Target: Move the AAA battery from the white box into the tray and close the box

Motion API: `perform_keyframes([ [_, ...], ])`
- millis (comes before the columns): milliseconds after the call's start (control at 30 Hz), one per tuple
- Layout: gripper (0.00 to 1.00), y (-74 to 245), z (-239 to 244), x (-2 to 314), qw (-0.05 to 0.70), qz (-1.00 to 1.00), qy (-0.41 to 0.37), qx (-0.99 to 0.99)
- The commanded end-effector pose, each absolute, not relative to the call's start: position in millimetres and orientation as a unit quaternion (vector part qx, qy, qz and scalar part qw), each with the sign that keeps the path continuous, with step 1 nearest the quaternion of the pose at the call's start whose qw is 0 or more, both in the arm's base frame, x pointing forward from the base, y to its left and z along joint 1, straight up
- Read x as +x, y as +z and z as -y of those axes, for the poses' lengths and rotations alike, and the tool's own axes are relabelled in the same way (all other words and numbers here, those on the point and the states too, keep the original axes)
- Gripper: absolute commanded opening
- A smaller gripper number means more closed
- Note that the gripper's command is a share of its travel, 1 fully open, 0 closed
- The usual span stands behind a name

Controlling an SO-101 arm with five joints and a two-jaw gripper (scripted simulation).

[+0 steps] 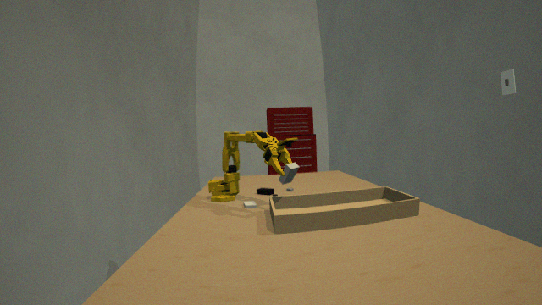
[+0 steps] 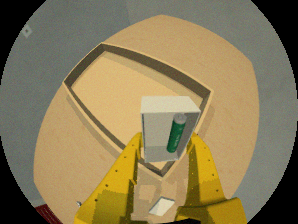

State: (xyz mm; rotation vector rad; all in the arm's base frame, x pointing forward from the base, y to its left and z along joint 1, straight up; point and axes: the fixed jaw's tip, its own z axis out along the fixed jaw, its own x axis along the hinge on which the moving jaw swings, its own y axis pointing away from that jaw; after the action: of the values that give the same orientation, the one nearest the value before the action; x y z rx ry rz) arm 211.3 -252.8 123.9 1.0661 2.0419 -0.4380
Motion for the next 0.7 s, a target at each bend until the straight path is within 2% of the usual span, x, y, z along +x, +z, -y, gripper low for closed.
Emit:
perform_keyframes([
  [0,0.19,144.5,261.4,214.9,0.431,-0.782,-0.195,0.407],
  [667,0.19,179.1,275.0,225.5,0.524,-0.725,-0.238,0.378],
])
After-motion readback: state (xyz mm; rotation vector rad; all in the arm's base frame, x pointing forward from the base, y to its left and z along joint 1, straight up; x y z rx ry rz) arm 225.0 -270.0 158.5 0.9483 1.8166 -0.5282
